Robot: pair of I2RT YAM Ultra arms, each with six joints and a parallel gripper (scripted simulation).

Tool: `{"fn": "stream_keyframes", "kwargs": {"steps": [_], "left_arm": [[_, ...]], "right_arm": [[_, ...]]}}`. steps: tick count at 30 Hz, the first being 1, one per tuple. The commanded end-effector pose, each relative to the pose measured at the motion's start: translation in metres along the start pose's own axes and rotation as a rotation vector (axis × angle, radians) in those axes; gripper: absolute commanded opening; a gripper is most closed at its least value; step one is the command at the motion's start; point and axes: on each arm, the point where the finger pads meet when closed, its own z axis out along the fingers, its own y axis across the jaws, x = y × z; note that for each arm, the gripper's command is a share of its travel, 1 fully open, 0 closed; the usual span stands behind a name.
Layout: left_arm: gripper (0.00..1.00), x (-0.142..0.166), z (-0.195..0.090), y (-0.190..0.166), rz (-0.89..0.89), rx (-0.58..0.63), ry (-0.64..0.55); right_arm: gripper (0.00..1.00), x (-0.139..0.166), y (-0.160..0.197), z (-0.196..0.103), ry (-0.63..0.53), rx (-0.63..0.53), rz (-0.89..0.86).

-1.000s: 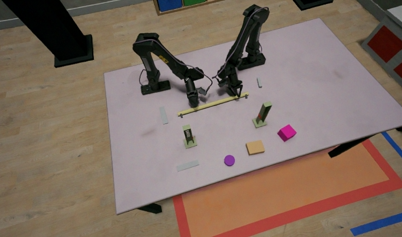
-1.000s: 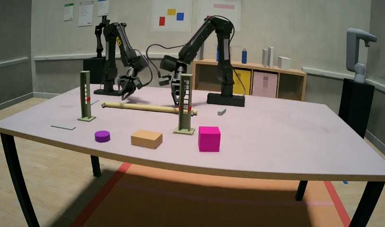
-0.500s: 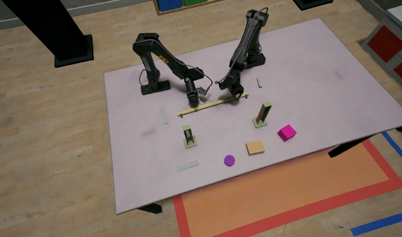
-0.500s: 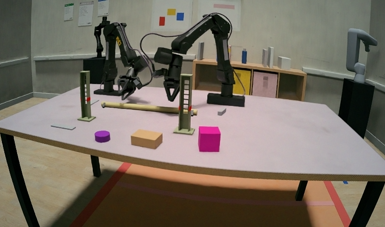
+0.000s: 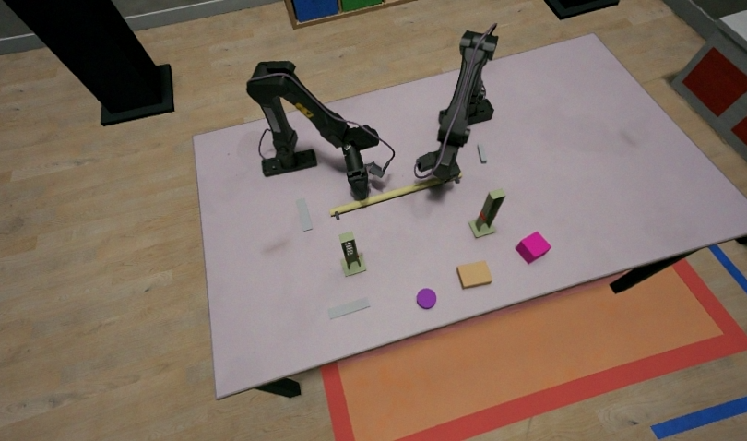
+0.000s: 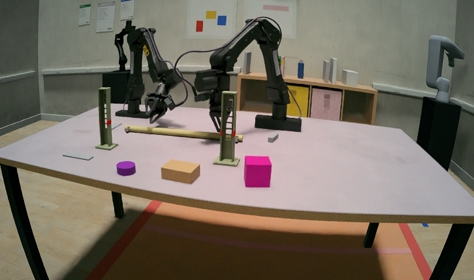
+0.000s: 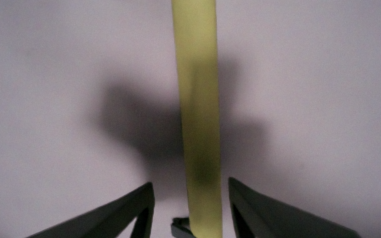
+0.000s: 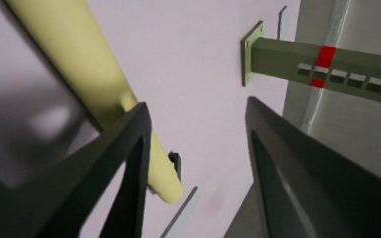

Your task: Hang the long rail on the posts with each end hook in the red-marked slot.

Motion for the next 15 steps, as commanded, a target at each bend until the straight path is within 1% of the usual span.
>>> {"fn": "stream_keyframes", "kwargs": {"steps": [1,6,7,10,15], "left_arm": [[0.48,-0.004,-0.004,-0.002,0.016,0.03,-0.013],[0.48,-0.005,-0.004,-0.002,0.018,0.03,-0.013],[0.48,-0.003,0.0,-0.01,0.03,0.055,-0.004],[0.48,-0.009,0.005,-0.006,0.025,0.034,-0.02],[0.48,-0.008,0.015,-0.011,0.019,0.043,-0.013]], "right_arm": [[0.48,-0.008,-0.013,-0.001,-0.011,0.018,0.026],[0.48,-0.008,-0.013,-0.001,-0.011,0.018,0.026],[0.48,-0.008,-0.013,-0.001,-0.011,0.018,0.026],[0.48,-0.008,-0.013,-0.001,-0.011,0.018,0.026],[0.48,-0.008,-0.013,-0.001,-0.011,0.018,0.026]]}}
